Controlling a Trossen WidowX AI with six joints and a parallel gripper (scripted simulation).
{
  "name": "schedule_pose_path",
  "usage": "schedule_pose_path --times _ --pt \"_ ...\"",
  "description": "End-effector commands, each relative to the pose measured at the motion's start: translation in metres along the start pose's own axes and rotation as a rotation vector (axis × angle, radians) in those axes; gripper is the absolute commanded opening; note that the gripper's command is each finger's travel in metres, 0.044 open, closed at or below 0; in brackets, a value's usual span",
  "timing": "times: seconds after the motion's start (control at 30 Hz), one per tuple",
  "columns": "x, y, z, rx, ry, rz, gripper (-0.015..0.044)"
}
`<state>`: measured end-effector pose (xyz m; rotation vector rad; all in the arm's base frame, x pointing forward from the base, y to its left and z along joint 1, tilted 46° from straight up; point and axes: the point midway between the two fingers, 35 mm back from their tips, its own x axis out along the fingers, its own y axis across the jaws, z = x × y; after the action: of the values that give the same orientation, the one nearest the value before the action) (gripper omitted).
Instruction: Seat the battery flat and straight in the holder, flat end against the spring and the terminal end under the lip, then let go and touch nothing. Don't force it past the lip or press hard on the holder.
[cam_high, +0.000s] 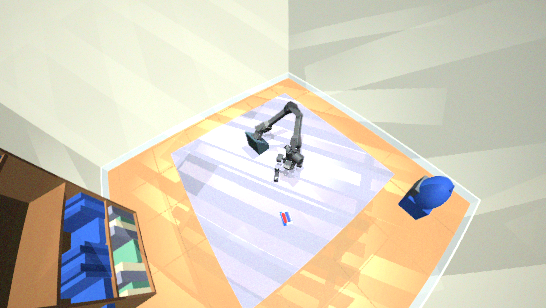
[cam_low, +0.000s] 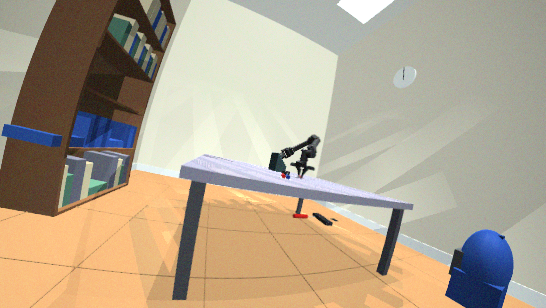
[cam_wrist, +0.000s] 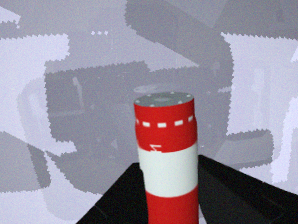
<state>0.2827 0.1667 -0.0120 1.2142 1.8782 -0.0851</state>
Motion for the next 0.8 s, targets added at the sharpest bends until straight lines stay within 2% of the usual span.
schedule_pose_path --times 0.0,0.17,0.33,0.77 --pt "-0.005 0.000 0.000 0.003 0.004 0.002 0.0063" --pt "-0.044 0.000 0.000 0.003 0.003 0.001 0.0063" --pt "-0.050 -0.001 0.001 0.000 0.002 0.001 0.0063" --pt "-0.075 -0.063 0.096 -0.205 -0.010 -0.005 0.0063"
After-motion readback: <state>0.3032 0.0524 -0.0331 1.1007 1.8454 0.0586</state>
